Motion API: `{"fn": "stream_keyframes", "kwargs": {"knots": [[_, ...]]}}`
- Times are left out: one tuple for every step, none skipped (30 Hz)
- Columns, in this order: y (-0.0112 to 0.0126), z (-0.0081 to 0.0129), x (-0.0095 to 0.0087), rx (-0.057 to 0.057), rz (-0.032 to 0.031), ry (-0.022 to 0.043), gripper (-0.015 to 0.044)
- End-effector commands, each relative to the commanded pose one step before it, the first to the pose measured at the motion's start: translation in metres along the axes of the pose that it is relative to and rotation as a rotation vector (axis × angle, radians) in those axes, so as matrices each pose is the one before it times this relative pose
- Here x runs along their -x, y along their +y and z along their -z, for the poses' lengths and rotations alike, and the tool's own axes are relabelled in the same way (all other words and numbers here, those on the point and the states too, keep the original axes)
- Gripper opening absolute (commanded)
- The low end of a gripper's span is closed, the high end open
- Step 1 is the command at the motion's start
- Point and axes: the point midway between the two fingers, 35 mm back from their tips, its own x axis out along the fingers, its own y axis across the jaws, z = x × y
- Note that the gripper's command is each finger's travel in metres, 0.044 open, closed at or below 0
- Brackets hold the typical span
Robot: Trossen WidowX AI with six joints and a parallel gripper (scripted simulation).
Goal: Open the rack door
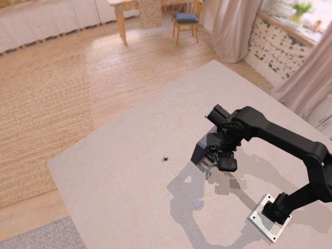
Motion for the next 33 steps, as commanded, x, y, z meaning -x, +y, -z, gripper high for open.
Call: {"fn": "stream_keyframes", "kwargs": {"knots": [[-0.00009, 0.00117, -0.00170, 0.1911, -0.00011, 0.00571, 0.0022], [0.00000, 0.00000, 0.00000, 0.0493, -0.00004, 0.00000, 0.0022], [0.00000, 0.00000, 0.00000, 0.0493, -0.00004, 0.00000, 0.0022], [0.00000, 0.00000, 0.00000, 0.0493, -0.00004, 0.00000, 0.0022], [0.00000, 0.00000, 0.00000, 0.0493, -0.00004, -0.00001, 0.0022], [0.00000, 0.00000, 0.00000, 0.0493, -0.00004, -0.00001, 0.0022], [0.00000, 0.00000, 0.00000, 0.0493, -0.00004, -0.00001, 0.0022], [0.00000, 0.00000, 0.00000, 0.0493, -0.00004, -0.00001, 0.0022], [0.00000, 0.00000, 0.00000, 0.0493, -0.00003, -0.00001, 0.0022], [0.00000, 0.00000, 0.00000, 0.0493, -0.00003, -0.00001, 0.0022], [0.00000, 0.00000, 0.00000, 0.0493, -0.00003, -0.00002, 0.0022], [0.00000, 0.00000, 0.00000, 0.0493, -0.00003, -0.00002, 0.0022], [0.00000, 0.00000, 0.00000, 0.0493, -0.00003, -0.00002, 0.0022], [0.00000, 0.00000, 0.00000, 0.0493, -0.00003, -0.00002, 0.0022], [0.00000, 0.00000, 0.00000, 0.0493, -0.00003, -0.00002, 0.0022], [0.00000, 0.00000, 0.00000, 0.0493, -0.00003, -0.00002, 0.0022], [0.00000, 0.00000, 0.00000, 0.0493, -0.00003, -0.00002, 0.0022], [0.00000, 0.00000, 0.00000, 0.0493, -0.00003, -0.00003, 0.0022], [0.00000, 0.00000, 0.00000, 0.0493, -0.00002, -0.00003, 0.0022], [0.00000, 0.00000, 0.00000, 0.0493, -0.00002, -0.00003, 0.0022], [0.00000, 0.00000, 0.00000, 0.0493, -0.00002, -0.00003, 0.0022], [0.00000, 0.00000, 0.00000, 0.0405, -0.00002, -0.00002, 0.0022], [0.00000, 0.00000, 0.00000, 0.0243, -0.00001, -0.00002, 0.0022], [0.00000, 0.00000, 0.00000, 0.0081, 0.00000, -0.00001, 0.0022], [0.00000, 0.00000, 0.00000, 0.0000, 0.00000, 0.00000, 0.0022], [0.00000, 0.00000, 0.00000, 0.0000, 0.00000, 0.00000, 0.0022], [0.00000, 0.00000, 0.00000, 0.0000, 0.00000, 0.00000, 0.0022], [0.00000, 0.00000, 0.00000, 0.0000, 0.00000, 0.00000, 0.0022], [0.00000, 0.00000, 0.00000, 0.0000, 0.00000, 0.00000, 0.0022], [0.00000, 0.00000, 0.00000, 0.0000, 0.00000, 0.00000, 0.0022], [0.00000, 0.00000, 0.00000, 0.0000, 0.00000, 0.00000, 0.0022], [0.00000, 0.00000, 0.00000, 0.0000, 0.00000, 0.00000, 0.0022], [0.00000, 0.00000, 0.00000, 0.0000, 0.00000, 0.00000, 0.0022]]}}
